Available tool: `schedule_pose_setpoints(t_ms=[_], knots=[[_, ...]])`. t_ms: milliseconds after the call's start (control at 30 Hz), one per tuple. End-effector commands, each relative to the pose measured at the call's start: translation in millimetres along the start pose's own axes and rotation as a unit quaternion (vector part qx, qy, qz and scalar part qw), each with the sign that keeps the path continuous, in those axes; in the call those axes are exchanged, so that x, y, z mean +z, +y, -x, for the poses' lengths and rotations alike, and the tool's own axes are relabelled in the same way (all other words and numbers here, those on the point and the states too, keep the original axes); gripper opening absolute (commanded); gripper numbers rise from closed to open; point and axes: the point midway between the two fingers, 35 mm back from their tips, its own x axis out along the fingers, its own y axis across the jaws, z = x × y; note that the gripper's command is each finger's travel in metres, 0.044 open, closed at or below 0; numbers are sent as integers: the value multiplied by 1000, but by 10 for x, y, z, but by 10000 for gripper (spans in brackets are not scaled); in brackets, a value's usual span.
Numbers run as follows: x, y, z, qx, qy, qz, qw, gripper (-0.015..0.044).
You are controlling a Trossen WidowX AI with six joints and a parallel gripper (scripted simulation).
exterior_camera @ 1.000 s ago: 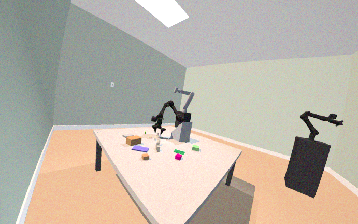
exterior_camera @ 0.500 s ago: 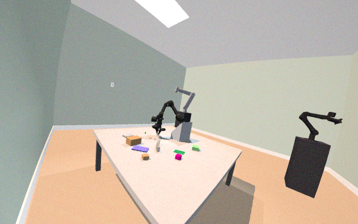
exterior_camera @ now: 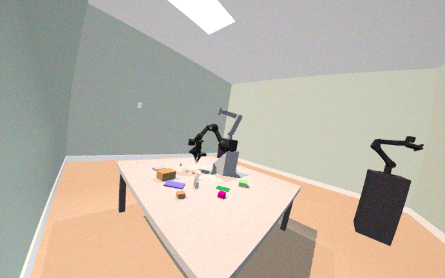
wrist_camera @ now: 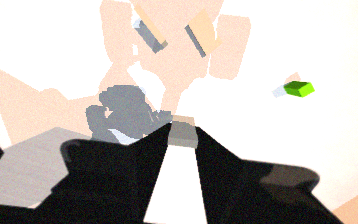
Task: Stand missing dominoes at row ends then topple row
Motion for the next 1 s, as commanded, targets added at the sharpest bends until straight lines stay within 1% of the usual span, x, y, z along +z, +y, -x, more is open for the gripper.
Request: schedule_pose_setpoints(t_ms=[0,67,333,467,700,967], knots=[[-83,-12,690,-10,-1,-2,1000,107],[-103,-13,754,-12,-1,-2,1000,107],[-93,-8,754,-11,-1,-1,1000,107],[136,120,753,-5,-5,23,1000,107],[743,604,762,5,-10,102,995,107],[1410,1498,745,-6,-4,245,969,107]])
